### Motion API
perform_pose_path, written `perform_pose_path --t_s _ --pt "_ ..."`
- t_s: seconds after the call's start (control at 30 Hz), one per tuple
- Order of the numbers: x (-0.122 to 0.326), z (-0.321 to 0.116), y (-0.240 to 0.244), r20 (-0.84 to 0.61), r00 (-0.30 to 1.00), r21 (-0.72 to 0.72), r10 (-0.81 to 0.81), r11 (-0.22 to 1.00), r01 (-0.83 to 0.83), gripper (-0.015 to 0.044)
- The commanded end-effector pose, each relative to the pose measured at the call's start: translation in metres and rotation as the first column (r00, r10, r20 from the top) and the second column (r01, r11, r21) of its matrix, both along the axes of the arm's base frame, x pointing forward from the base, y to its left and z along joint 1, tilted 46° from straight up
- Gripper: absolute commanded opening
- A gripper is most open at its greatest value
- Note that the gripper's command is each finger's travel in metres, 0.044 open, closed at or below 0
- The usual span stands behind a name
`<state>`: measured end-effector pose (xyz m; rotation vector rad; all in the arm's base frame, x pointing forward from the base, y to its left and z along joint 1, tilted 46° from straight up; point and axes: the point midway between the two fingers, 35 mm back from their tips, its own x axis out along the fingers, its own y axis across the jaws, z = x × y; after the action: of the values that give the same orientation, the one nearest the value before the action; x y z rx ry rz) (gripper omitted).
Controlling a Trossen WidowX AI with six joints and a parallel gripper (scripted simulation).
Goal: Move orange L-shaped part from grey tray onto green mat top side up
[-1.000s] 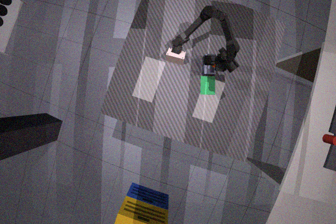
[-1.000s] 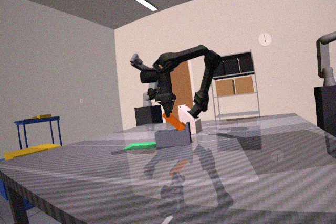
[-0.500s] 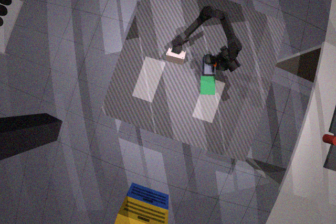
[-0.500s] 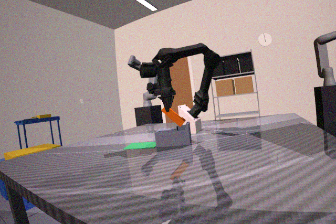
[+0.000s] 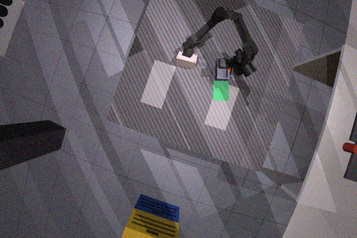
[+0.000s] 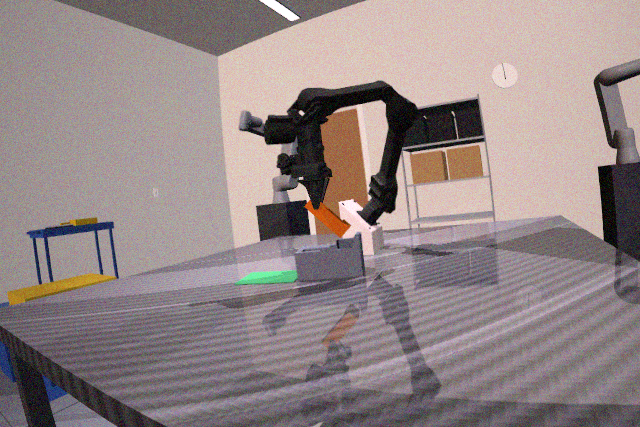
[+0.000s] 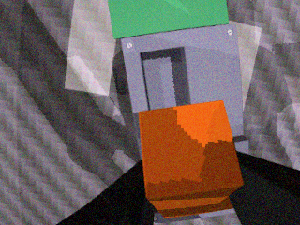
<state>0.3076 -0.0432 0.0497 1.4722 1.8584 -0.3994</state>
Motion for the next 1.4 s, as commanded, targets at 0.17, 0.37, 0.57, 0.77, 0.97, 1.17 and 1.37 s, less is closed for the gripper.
perform_pose_path --t_s 0.17,0.37,0.57,0.77,0.97,1.17,1.37 --pt "0.009 -0.027 -0.023 0.002 1.000 -0.004 0.002 1.000 -0.002 0.0000" --pt "0.015 -0.044 -0.039 0.003 1.000 -0.005 0.002 1.000 -0.002 0.0000" --pt "0.022 -0.061 -0.055 0.004 1.000 -0.006 0.002 1.000 -0.002 0.0000" --pt "0.029 -0.079 -0.072 0.005 1.000 -0.008 0.002 1.000 -0.002 0.0000" --pt "0.035 -0.094 -0.088 0.006 1.000 -0.009 0.002 1.000 -0.002 0.0000" --pt "0.040 -0.108 -0.101 0.006 1.000 -0.010 0.002 1.000 -0.002 0.0000" --pt "0.042 -0.114 -0.106 0.007 1.000 -0.010 0.002 1.000 -0.002 0.0000"
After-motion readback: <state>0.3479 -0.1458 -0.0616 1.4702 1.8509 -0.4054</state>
